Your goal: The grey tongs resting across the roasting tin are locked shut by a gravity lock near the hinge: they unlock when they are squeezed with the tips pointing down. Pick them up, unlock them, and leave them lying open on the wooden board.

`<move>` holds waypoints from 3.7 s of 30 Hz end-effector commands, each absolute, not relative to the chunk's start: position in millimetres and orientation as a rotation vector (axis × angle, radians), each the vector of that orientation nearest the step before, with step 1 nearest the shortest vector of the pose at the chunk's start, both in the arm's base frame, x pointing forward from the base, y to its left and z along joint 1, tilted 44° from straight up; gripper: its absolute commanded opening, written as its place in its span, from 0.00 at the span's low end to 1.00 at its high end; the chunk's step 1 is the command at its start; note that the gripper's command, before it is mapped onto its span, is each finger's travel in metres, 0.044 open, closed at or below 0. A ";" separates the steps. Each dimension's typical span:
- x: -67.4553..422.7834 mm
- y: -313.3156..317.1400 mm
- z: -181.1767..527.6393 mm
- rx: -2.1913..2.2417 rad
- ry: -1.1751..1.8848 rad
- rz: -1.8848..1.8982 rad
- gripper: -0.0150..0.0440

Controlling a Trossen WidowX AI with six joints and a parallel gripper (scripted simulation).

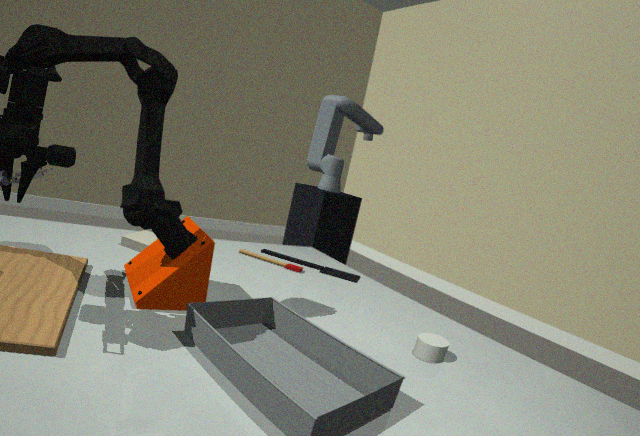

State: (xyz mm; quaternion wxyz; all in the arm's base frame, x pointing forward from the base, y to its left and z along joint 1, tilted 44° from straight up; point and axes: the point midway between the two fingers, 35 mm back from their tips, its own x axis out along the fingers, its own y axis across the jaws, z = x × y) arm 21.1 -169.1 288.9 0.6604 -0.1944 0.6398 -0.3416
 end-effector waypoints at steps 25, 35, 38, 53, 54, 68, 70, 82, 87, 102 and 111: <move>40.2 -130.3 317.0 -0.662 1.203 -0.729 0.00; 40.1 -113.7 326.8 -0.734 1.071 -0.693 0.00; 39.1 -109.3 329.4 -0.751 1.030 -0.680 0.00; 28.7 -93.6 339.3 -0.807 0.817 -0.605 0.00; 27.8 -93.0 339.7 -0.809 0.803 -0.600 0.00; 14.7 -89.7 344.0 -0.808 0.602 -0.506 0.00; 12.6 -90.4 344.1 -0.803 0.575 -0.493 0.00; 2.0 -98.1 343.5 -0.769 0.418 -0.403 0.00; -1.8 -104.0 342.0 -0.748 0.357 -0.364 0.00; -3.8 -108.7 340.6 -0.731 0.315 -0.335 0.00; -3.8 -108.7 340.6 -0.731 0.315 -0.335 0.00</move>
